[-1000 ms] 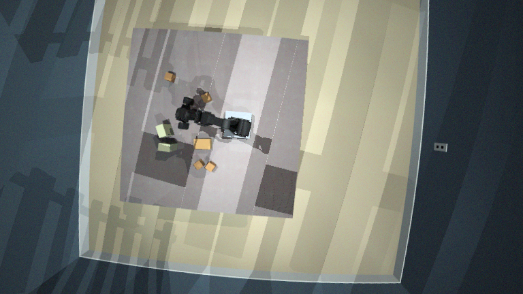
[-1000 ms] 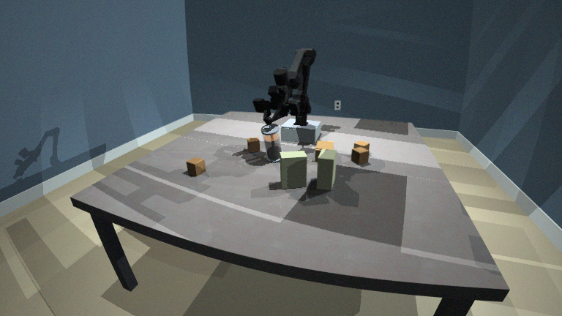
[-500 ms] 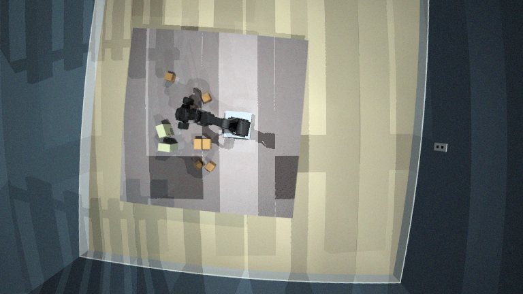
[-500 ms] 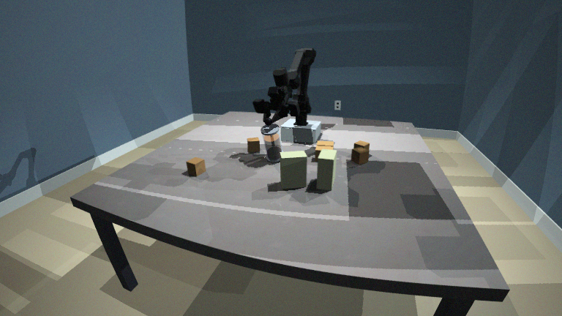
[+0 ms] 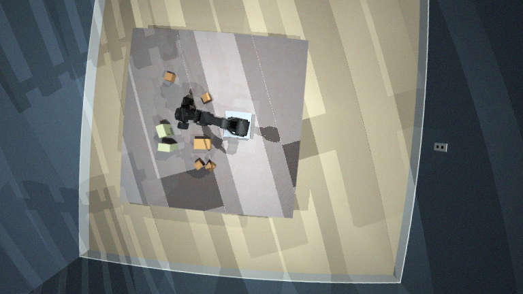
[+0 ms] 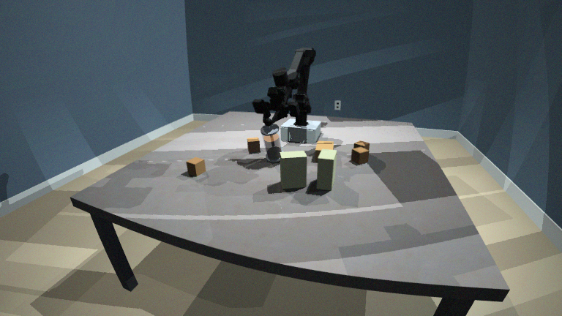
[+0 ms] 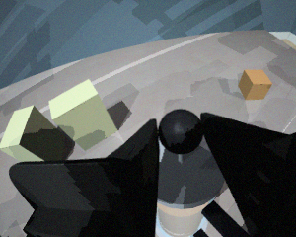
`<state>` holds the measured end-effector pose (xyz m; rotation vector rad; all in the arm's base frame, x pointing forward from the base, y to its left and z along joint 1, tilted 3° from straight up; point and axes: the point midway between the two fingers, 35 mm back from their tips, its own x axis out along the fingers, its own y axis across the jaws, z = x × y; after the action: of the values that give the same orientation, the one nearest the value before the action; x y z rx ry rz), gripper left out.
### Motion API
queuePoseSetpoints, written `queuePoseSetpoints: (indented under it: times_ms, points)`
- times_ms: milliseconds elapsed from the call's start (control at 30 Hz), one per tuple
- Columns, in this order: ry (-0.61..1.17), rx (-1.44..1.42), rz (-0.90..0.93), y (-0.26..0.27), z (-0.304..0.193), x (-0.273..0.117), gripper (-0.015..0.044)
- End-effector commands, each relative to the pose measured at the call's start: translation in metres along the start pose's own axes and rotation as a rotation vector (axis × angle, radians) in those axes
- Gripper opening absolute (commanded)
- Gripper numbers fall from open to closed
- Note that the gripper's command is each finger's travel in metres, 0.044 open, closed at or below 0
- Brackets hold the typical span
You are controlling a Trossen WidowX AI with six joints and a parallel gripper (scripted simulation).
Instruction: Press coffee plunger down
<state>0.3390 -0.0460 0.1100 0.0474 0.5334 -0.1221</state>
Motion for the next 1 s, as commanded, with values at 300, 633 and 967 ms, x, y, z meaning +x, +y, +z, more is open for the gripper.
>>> queuePoseSetpoints:
  times_ms: [300, 633, 967]
  points:
    - [0.0, 0.0, 0.0, 0.0, 0.0, 0.0, 0.0118]
    - [0.0, 0.0, 0.0, 0.0, 0.0, 0.0, 0.038]
    - [-0.018, 0.009, -0.005, -0.002, 0.008, -0.001, 0.044]
